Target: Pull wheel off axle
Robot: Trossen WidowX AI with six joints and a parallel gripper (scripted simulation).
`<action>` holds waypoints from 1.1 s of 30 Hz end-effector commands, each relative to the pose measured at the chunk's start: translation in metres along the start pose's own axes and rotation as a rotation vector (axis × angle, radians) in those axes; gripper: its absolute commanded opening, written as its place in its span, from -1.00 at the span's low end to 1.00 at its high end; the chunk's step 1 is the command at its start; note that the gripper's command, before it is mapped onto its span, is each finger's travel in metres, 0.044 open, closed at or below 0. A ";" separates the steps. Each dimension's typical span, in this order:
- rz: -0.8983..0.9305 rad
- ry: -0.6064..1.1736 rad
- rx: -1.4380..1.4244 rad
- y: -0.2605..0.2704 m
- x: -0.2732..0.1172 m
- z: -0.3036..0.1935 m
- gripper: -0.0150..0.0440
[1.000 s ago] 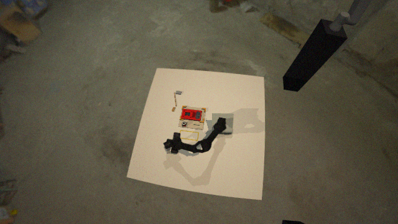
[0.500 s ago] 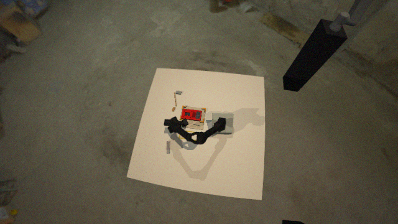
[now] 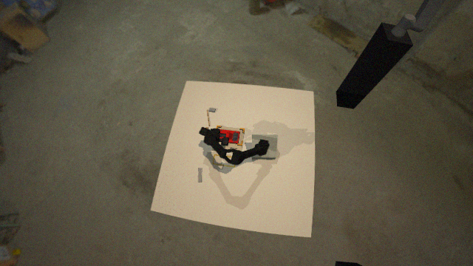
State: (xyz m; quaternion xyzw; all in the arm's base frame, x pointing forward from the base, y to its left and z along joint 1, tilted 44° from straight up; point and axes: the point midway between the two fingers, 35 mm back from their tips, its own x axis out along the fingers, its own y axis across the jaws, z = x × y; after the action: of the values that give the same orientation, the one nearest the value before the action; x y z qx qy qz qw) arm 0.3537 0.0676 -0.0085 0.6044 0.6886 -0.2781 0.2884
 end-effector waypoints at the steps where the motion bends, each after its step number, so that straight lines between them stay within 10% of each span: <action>1: -0.003 0.007 0.010 0.005 0.001 -0.001 0.53; 22: -0.003 0.011 0.011 0.006 0.076 -0.002 0.53; 33: -0.009 0.005 0.002 0.005 0.074 -0.004 0.01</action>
State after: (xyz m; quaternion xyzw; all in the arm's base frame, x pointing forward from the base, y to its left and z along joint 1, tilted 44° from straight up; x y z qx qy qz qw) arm 0.3511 0.1205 -0.0608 0.6031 0.6911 -0.2795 0.2839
